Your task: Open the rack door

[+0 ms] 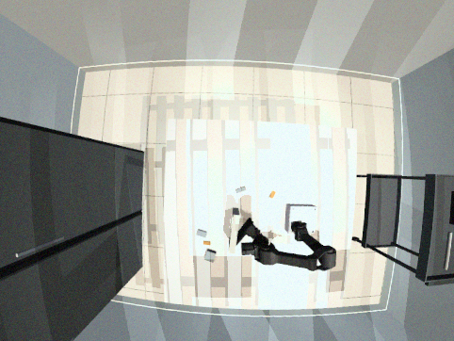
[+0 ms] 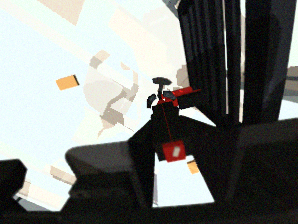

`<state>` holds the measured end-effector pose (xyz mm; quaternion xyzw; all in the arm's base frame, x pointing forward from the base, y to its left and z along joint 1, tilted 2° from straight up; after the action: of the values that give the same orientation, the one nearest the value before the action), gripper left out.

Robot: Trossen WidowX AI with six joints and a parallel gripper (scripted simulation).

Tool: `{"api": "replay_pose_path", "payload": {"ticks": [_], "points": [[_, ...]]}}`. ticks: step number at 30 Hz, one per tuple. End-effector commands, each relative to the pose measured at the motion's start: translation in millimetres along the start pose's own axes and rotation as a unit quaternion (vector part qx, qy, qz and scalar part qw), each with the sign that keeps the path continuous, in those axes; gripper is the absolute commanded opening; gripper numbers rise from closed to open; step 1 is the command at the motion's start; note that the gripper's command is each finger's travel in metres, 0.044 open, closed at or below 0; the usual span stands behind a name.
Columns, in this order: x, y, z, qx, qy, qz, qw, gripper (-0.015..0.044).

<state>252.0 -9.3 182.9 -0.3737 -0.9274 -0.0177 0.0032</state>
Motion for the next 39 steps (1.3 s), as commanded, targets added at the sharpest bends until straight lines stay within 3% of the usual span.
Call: {"api": "replay_pose_path", "payload": {"ticks": [1, 39], "points": [[4, 2, 0, -0.003, -0.006, 0.041, 0.999, 0.0022], [58, 47, 0, -0.006, -0.002, 0.292, 0.956, 0.0022]]}}
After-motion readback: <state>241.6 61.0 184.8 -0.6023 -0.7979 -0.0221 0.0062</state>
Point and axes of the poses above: the point midway between the two fingers, 35 mm back from their tips, its own z axis out along the fingers, its own x axis across the jaws, y = z × x, the point moved 10 cm from there along -z, back along the fingers, and after that the axes turned 8 degrees about -z, right-handed, at the moved point
